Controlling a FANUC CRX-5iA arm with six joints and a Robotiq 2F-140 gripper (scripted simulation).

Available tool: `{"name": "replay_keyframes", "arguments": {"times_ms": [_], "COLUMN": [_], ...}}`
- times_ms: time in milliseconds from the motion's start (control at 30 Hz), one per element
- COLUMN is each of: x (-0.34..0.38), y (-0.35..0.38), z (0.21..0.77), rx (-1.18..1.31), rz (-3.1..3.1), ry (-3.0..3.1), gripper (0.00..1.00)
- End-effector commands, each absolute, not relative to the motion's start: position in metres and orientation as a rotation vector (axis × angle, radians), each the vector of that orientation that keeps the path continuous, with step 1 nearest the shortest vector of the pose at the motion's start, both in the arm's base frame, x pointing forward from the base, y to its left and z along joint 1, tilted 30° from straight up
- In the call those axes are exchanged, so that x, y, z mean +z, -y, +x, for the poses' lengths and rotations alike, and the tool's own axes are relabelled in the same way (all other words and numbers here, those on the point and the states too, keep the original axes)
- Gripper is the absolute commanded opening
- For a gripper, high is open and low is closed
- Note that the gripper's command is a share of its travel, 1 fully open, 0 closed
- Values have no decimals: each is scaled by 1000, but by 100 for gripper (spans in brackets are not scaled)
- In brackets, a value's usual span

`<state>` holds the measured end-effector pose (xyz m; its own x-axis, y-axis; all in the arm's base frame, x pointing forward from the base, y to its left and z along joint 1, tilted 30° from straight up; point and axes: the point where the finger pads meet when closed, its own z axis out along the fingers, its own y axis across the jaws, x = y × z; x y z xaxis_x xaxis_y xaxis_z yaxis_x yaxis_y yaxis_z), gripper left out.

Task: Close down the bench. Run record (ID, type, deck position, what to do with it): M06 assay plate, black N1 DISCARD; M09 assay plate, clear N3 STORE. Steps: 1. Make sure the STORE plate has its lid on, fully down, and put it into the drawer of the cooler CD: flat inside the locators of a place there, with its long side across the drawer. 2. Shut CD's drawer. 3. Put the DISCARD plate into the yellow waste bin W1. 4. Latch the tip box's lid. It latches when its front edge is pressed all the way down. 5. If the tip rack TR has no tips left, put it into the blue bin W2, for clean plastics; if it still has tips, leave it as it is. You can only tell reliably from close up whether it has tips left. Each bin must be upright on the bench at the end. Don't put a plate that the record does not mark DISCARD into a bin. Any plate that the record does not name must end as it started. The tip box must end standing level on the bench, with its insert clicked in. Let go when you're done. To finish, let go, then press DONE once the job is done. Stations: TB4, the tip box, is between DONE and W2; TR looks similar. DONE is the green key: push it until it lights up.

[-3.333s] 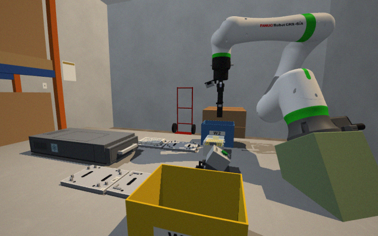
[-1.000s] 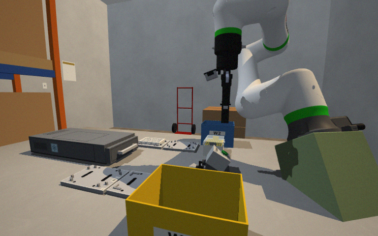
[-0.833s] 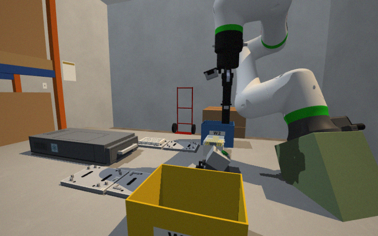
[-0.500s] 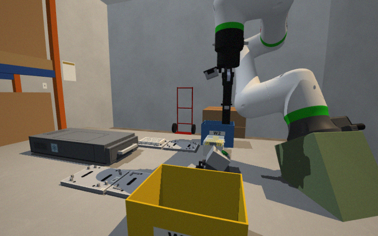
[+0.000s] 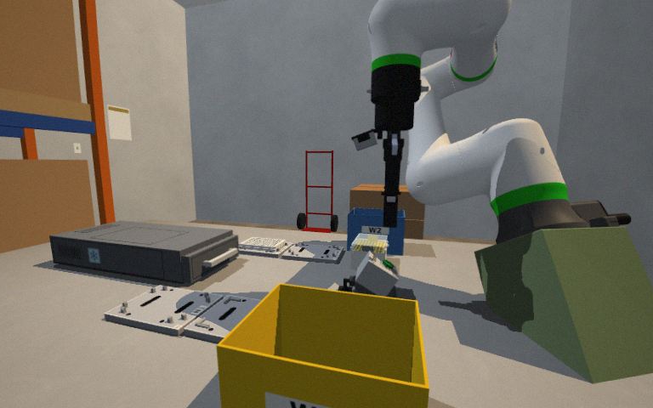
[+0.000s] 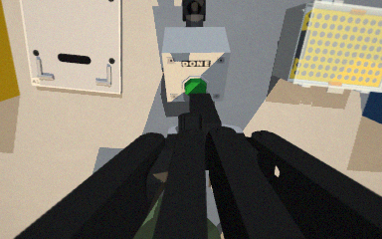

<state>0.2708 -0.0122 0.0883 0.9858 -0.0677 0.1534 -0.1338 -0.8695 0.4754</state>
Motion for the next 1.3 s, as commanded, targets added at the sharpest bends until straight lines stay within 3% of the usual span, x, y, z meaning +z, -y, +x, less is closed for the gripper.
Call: {"name": "replay_keyframes", "arguments": {"times_ms": [0, 1267], "x": [84, 27], "y": [14, 46], "z": [272, 279], "rx": [181, 181], "rz": [2627, 2627], "ry": [142, 142], "gripper": [10, 10]}}
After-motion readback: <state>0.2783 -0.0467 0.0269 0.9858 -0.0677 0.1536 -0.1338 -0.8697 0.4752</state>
